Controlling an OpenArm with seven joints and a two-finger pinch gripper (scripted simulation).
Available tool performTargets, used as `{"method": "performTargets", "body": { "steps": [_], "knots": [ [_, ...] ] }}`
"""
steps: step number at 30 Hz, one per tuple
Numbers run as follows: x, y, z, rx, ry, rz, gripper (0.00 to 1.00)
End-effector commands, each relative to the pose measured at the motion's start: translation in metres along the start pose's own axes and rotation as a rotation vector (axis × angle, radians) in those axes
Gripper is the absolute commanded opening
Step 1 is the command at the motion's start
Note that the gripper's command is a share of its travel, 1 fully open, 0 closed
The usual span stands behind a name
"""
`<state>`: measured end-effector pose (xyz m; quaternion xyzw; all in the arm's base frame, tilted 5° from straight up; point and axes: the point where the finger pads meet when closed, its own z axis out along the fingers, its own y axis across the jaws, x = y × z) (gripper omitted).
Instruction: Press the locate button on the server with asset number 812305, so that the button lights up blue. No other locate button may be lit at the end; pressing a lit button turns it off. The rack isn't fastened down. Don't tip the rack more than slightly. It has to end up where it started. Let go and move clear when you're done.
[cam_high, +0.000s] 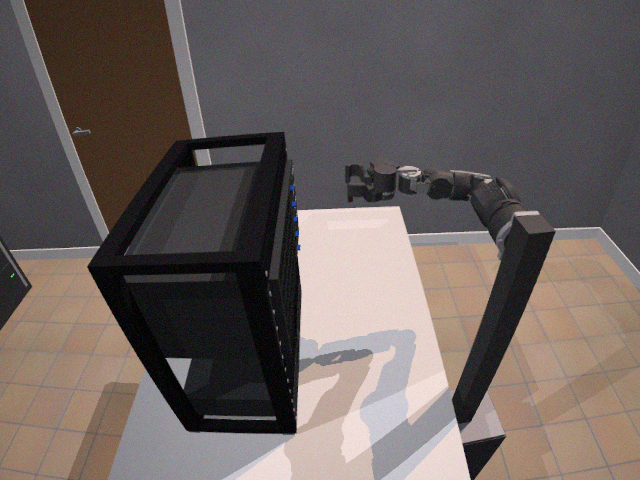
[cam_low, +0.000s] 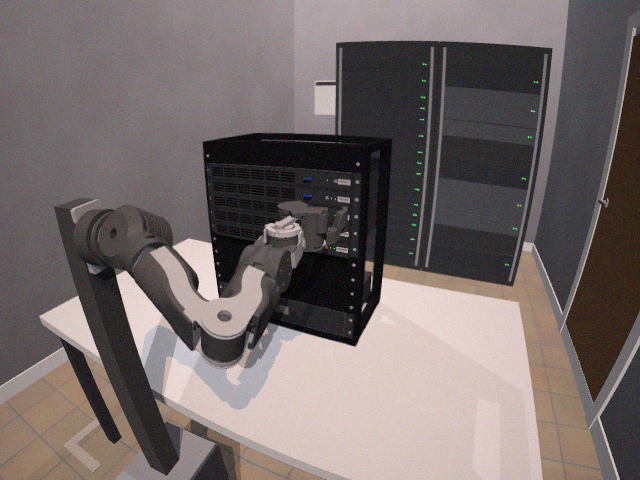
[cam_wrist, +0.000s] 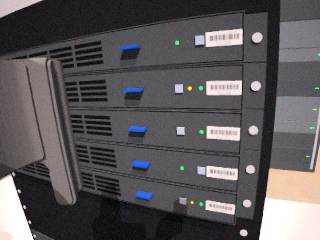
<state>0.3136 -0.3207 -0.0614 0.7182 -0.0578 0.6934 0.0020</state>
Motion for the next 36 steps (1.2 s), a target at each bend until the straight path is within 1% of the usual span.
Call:
{"method": "performTargets", "body": {
  "steps": [1, 10, 15, 20, 22, 29, 36],
  "knots": [
    [0.0023, -0.0010, -0.0009, 0.006, 0.005, -0.004, 0.60],
    [0.0018, -0.0002, -0.0008, 0.001, 0.004, -0.012, 0.60],
    [0.0027, 0.0000, -0.0012, 0.001, 0.004, -0.039, 0.60],
    [0.0042, 0.0002, -0.0018, 0.000, 0.004, -0.083, 0.60],
    [0.0042, 0.0002, -0.0018, 0.000, 0.004, -0.083, 0.60],
    [0.0071, 0.0004, -0.0029, -0.001, 0.004, -0.173, 0.60],
    [0.0108, 0.0003, -0.0042, -0.001, 0.004, -0.290, 0.60]
  ]
}}
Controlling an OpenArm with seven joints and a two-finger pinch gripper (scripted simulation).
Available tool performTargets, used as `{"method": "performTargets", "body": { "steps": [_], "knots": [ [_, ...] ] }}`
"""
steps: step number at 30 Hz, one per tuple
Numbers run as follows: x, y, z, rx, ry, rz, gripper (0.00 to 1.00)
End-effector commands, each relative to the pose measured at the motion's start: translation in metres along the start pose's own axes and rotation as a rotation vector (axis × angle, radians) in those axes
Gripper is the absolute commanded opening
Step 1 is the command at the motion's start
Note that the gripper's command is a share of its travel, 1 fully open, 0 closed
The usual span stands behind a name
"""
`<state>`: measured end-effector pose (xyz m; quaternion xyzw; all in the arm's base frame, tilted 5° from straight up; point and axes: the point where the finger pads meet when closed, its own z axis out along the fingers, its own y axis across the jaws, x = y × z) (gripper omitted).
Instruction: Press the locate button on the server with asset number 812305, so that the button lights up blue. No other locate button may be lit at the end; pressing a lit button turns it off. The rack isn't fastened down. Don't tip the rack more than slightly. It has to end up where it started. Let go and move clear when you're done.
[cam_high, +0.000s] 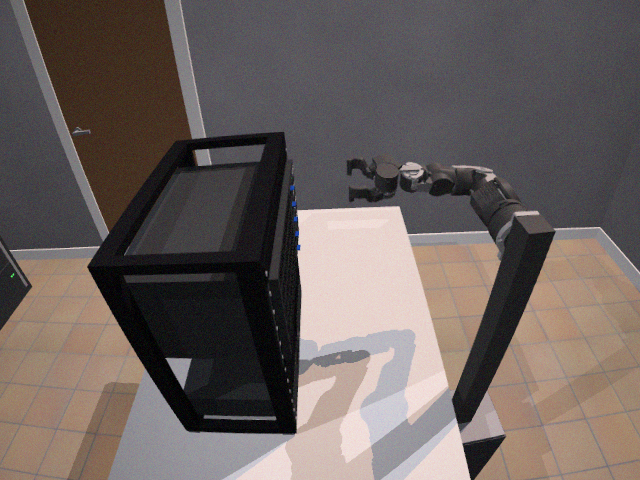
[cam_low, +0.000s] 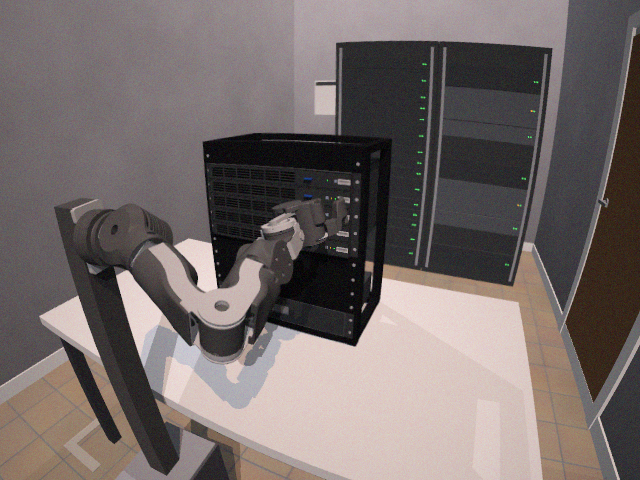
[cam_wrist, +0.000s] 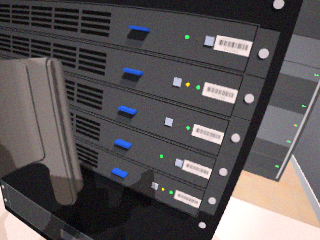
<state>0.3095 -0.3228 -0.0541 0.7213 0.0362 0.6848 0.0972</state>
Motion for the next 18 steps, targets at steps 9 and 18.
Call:
{"method": "performTargets", "body": {
  "steps": [9, 18],
  "knots": [
    [0.0080, -0.0001, -0.0011, 0.006, 0.009, -0.161, 0.60],
    [0.0140, -0.0005, -0.0022, 0.008, 0.006, -0.363, 0.60]
  ]
}}
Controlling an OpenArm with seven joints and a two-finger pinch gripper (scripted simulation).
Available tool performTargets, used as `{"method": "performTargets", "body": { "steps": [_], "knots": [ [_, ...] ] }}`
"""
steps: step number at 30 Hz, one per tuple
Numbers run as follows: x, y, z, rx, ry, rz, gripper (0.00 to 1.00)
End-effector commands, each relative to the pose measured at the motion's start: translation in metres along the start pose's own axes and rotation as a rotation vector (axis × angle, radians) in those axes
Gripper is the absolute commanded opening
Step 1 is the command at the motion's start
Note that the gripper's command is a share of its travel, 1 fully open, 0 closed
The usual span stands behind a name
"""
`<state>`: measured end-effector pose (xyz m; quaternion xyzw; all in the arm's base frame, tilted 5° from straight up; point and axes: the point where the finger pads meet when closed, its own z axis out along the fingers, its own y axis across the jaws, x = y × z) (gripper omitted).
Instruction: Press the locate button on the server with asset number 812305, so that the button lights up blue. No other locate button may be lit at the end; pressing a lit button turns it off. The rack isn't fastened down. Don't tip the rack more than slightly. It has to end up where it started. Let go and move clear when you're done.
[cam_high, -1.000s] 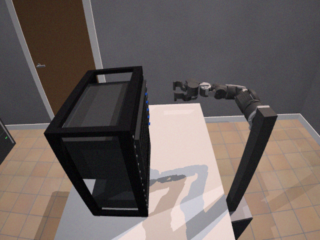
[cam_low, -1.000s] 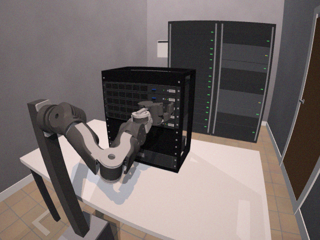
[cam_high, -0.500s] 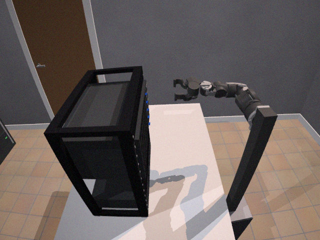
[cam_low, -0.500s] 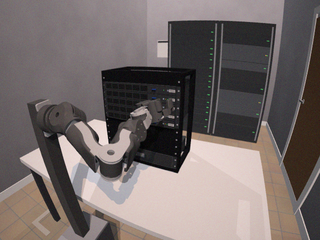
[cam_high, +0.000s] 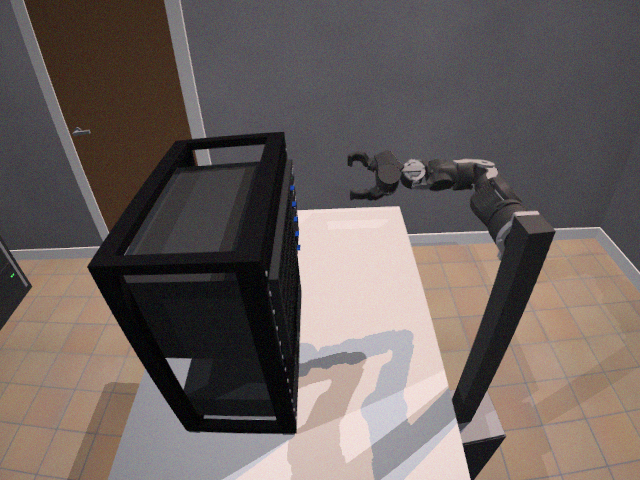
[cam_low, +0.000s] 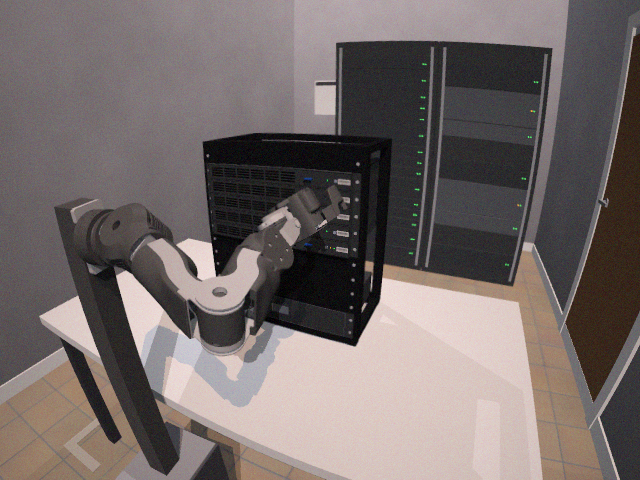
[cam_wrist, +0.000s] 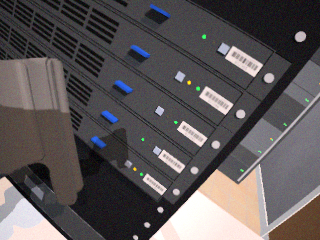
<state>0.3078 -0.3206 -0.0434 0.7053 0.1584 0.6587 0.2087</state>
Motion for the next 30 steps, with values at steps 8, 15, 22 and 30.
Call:
{"method": "performTargets", "body": {
  "steps": [8, 15, 22, 30],
  "knots": [
    [0.007, 0.001, 0.000, 0.004, 0.005, -0.168, 0.60],
    [0.012, 0.001, 0.000, 0.007, 0.003, -0.333, 0.60],
    [0.016, 0.001, 0.000, 0.008, 0.003, -0.446, 0.60],
    [0.022, 0.000, 0.001, 0.008, 0.004, -0.614, 0.60]
  ]
}}
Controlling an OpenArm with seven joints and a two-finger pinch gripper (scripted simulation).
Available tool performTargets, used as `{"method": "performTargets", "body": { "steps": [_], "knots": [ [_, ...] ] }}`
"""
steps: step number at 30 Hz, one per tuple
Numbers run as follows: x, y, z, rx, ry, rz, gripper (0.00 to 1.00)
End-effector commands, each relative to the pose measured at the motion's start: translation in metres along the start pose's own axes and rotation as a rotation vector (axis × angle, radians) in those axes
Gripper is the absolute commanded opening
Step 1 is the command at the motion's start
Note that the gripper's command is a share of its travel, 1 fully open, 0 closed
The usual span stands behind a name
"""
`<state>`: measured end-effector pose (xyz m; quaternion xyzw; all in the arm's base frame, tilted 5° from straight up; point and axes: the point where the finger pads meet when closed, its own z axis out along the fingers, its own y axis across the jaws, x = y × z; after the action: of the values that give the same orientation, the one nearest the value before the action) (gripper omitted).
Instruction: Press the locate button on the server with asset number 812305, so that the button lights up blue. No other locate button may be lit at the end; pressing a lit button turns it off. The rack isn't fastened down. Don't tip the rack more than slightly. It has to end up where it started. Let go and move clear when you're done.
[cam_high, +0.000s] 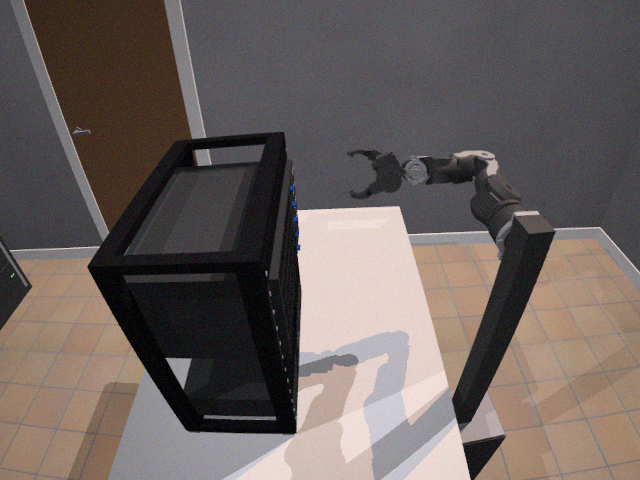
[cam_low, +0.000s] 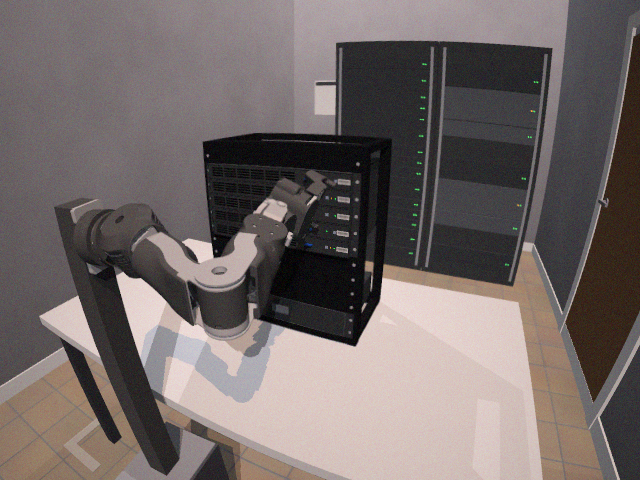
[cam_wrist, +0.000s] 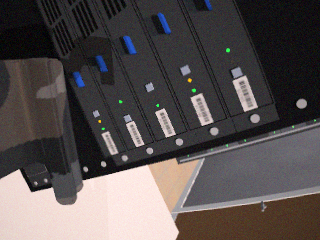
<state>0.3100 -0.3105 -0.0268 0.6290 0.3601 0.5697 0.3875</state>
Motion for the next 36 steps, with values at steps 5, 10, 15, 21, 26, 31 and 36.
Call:
{"method": "performTargets", "body": {
  "steps": [5, 10, 15, 21, 26, 31, 36],
  "knots": [
    [0.004, 0.003, 0.001, -0.003, 0.001, -0.099, 0.60],
    [0.006, 0.004, 0.001, -0.004, 0.001, -0.166, 0.60],
    [0.009, 0.005, 0.002, -0.007, 0.002, -0.239, 0.60],
    [0.011, 0.006, 0.002, -0.010, 0.003, -0.308, 0.60],
    [0.012, 0.007, 0.002, -0.011, 0.003, -0.334, 0.60],
    [0.014, 0.007, 0.003, -0.013, 0.004, -0.365, 0.60],
    [0.014, 0.007, 0.003, -0.014, 0.004, -0.380, 0.60]
  ]
}}
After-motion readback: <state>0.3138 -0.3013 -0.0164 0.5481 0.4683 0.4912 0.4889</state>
